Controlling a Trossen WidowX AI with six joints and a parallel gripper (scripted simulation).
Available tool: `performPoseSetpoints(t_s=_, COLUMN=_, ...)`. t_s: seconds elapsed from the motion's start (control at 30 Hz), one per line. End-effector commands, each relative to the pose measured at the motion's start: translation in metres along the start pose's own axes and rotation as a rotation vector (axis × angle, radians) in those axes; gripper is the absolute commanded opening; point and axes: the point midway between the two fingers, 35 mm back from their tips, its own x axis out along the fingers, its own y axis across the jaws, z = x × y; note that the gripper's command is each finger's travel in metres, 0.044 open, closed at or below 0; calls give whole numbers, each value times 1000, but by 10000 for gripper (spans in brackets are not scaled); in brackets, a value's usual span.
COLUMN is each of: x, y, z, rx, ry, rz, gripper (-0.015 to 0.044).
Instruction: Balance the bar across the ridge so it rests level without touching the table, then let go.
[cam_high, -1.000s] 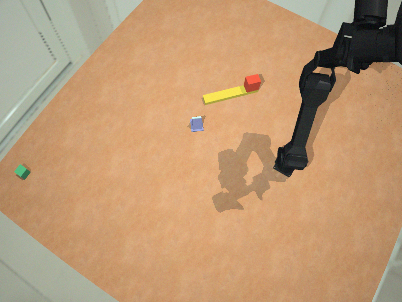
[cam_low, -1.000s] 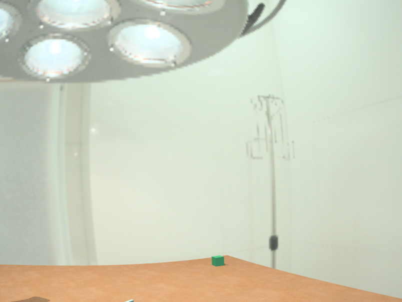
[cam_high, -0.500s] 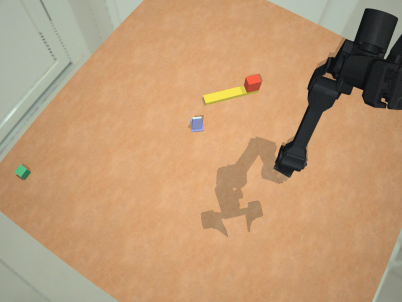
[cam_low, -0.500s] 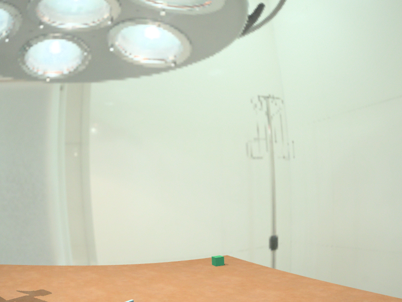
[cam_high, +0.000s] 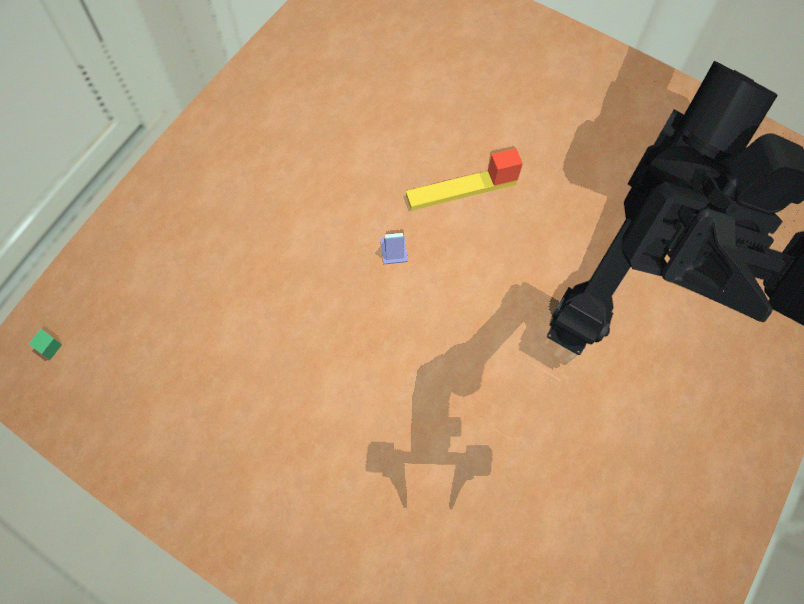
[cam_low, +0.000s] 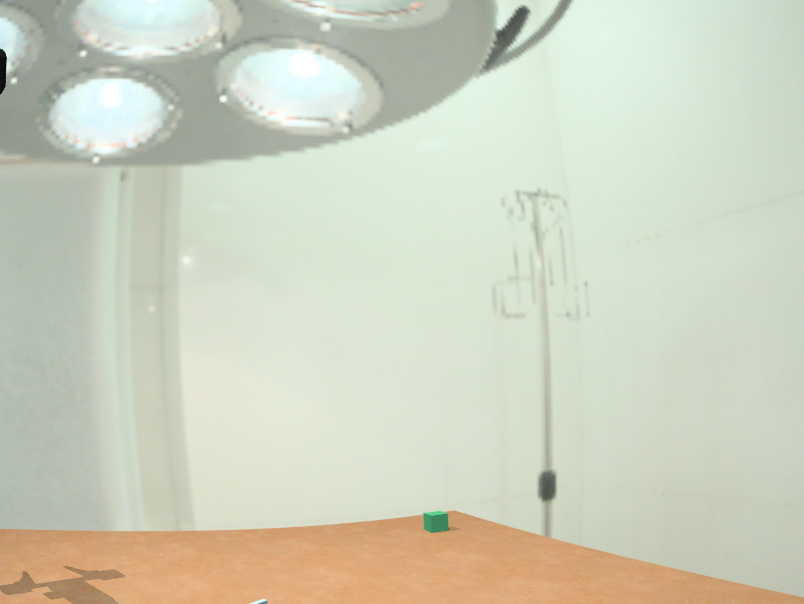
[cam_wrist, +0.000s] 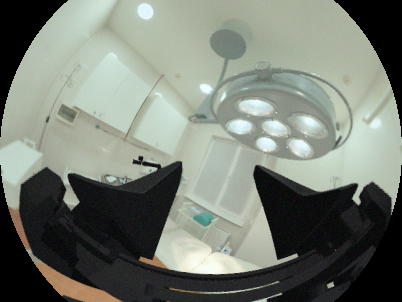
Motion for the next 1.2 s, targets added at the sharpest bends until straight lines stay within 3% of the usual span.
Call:
performPoseSetpoints(t_s=0.0, x=1, y=-16, z=-20, rx=-21, ry=63, rz=-55, gripper=315)
performPoseSetpoints(t_s=0.6, x=-28, y=-105, z=-108, rx=-142, ry=385, rz=-335, gripper=315)
performPoseSetpoints(t_s=1.17, x=-108, y=-184, z=-170, rx=-189, ry=701, rz=-621, gripper=315)
